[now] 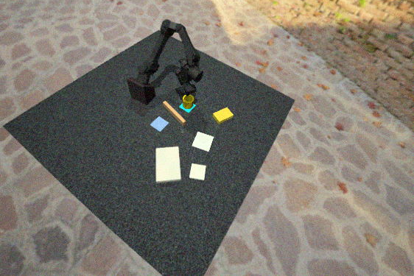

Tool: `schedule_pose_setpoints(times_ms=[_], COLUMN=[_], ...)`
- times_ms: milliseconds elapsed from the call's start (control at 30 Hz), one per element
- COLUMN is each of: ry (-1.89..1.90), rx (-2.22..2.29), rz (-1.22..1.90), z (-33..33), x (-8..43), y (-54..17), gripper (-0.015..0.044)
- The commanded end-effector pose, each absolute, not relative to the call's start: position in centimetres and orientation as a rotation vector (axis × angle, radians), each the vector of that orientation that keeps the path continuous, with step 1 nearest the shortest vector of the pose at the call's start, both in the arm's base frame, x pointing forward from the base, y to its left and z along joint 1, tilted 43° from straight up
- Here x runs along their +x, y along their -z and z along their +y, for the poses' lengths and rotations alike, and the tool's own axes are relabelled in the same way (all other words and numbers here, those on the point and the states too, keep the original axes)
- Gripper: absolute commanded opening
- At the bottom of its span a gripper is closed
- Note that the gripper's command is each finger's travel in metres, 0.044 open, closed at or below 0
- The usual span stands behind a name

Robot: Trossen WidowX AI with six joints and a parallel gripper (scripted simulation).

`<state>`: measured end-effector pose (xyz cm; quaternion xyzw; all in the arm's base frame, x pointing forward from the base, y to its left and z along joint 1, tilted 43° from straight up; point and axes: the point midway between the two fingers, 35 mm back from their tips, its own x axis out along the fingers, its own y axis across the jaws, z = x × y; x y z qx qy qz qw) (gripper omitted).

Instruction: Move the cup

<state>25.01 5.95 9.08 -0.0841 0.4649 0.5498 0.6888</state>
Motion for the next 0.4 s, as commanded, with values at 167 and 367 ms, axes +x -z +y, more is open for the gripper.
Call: schedule_pose_setpoints(times_ms=[167,367], ry=[-1.227,-1.227], rx=[-0.205,-0.192], rz=[1.028,1.032], z=[4.05,4.27], x=[24.98,24.93], y=[-11.01,-10.67], gripper=[0.0440,0.0440])
